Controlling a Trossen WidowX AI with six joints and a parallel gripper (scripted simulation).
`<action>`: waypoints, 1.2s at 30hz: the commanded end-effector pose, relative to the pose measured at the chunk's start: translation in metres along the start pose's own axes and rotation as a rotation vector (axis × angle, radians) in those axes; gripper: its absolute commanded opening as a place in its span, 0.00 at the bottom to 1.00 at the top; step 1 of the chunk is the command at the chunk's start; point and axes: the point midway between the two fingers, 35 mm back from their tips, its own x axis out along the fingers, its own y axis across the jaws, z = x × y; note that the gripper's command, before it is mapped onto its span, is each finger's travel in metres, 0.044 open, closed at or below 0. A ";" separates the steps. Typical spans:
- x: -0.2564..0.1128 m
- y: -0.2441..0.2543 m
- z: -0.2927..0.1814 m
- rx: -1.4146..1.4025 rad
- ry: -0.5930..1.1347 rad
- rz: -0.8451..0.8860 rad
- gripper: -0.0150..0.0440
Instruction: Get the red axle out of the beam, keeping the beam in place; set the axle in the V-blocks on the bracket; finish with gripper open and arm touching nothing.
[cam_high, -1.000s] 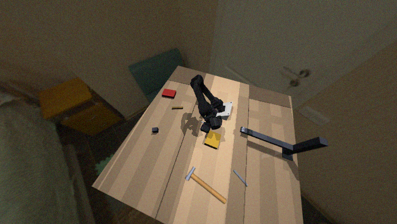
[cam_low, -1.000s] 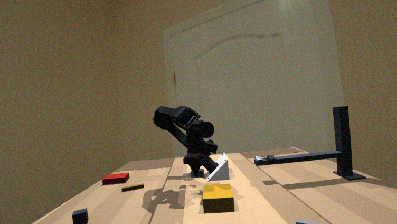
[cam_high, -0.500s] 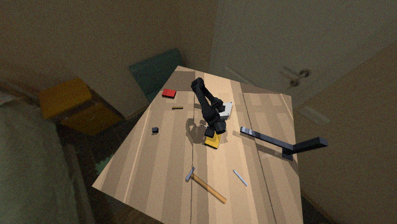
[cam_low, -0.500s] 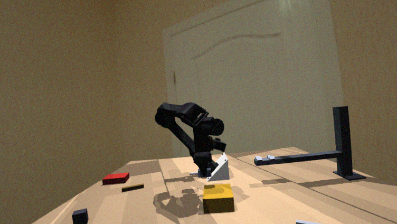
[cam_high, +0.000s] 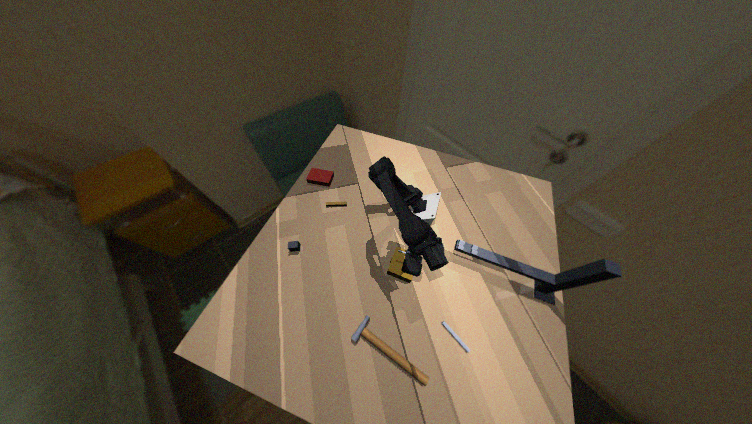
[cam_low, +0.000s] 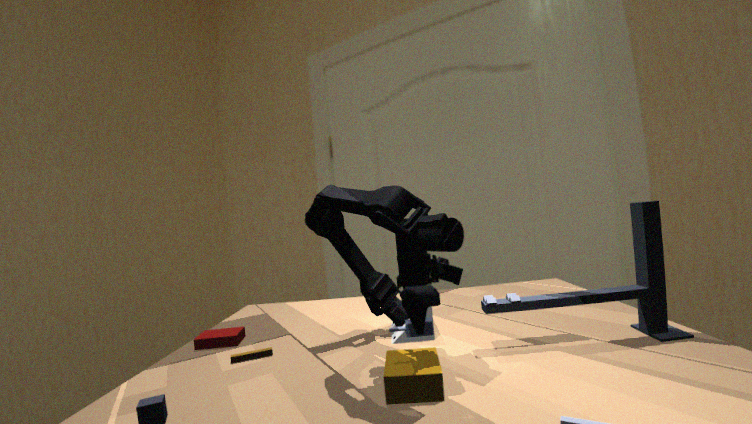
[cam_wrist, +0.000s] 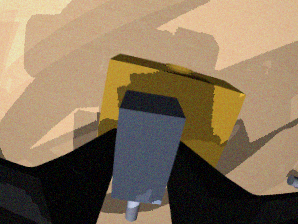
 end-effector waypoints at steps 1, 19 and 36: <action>0.000 -0.009 0.019 0.001 -0.006 -0.001 0.25; 0.009 -0.029 0.103 -0.021 -0.005 -0.003 0.25; 0.030 -0.030 0.105 -0.021 -0.005 -0.003 0.25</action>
